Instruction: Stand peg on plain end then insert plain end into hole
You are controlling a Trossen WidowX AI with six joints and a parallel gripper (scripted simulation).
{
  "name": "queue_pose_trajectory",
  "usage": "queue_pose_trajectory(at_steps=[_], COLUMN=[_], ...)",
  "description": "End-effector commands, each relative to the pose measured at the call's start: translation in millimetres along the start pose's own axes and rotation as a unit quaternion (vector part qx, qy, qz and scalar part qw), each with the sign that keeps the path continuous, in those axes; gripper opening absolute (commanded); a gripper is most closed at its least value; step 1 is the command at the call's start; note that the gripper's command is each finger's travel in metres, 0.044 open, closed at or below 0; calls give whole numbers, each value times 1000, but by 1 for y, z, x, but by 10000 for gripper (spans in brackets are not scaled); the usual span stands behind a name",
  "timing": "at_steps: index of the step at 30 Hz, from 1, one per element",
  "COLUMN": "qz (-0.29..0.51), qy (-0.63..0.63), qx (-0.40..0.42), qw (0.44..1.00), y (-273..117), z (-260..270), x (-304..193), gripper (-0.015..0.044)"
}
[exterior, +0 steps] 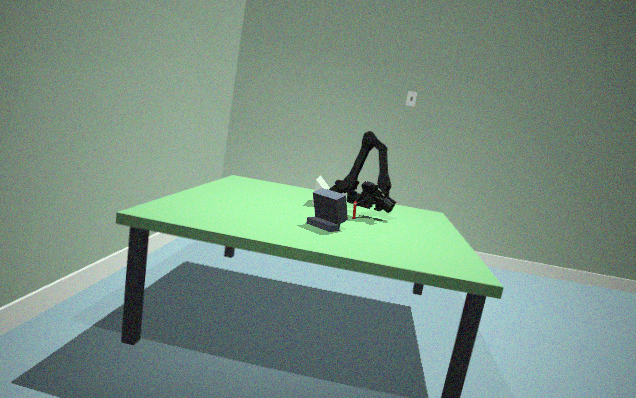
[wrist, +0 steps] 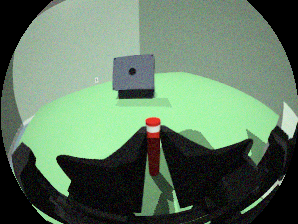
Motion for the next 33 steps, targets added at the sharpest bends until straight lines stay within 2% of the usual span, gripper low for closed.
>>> queue_pose_trajectory(at_steps=[1, 33], qz=[1, -21], qy=[0, 6], qx=[0, -2], qw=[1000, 1000], y=[-1, -4], z=[1, 0], x=[-2, -8], gripper=[49, 49])
Point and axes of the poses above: the point midway between the two fingers, 35 mm back from their tips, its own y axis out along the fingers, its own z axis across the jaws, x = y × z, the point moved 6 cm from there along -y, back along the fingers, and after that the axes turned 13 degrees about -y, right-handed, at the moved point
